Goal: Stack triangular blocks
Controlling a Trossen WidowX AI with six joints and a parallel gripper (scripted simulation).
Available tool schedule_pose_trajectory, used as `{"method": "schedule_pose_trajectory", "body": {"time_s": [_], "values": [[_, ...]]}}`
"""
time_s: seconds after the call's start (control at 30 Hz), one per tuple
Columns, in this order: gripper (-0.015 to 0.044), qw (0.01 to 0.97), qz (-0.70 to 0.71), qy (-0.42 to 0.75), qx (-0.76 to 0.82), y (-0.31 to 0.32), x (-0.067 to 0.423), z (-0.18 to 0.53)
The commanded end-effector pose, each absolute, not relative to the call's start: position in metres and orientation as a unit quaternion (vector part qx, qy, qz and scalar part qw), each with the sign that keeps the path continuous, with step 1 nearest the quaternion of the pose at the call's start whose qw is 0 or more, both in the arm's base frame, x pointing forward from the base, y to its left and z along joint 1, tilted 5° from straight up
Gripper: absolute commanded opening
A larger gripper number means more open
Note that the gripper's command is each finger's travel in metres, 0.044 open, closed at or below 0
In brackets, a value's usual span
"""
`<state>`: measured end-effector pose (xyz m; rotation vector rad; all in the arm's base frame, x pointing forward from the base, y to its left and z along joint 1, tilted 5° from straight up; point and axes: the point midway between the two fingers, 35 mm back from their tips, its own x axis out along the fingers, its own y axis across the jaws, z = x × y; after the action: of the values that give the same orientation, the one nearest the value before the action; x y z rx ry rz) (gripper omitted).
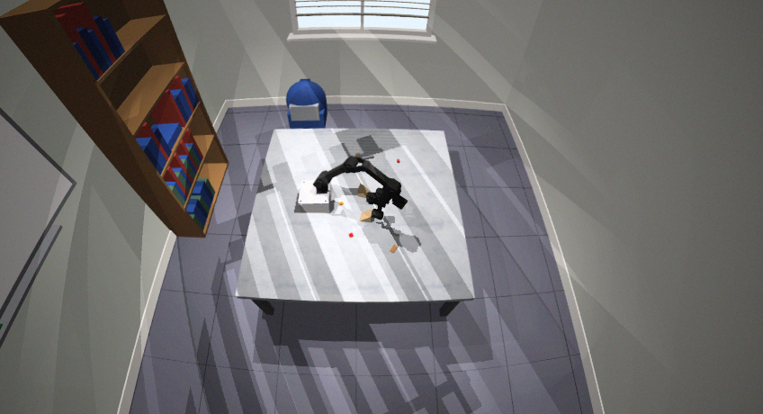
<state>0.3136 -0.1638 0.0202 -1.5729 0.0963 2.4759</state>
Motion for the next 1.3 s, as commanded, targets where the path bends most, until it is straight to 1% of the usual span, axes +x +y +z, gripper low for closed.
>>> {"method": "schedule_pose_trajectory", "body": {"time_s": [0.0,1.27], "values": [[0.044,0.108,0.84,0.033,-0.531,-0.162,0.312,0.013],[0.044,0.108,0.84,0.033,-0.53,-0.153,0.293,-0.046]]}}
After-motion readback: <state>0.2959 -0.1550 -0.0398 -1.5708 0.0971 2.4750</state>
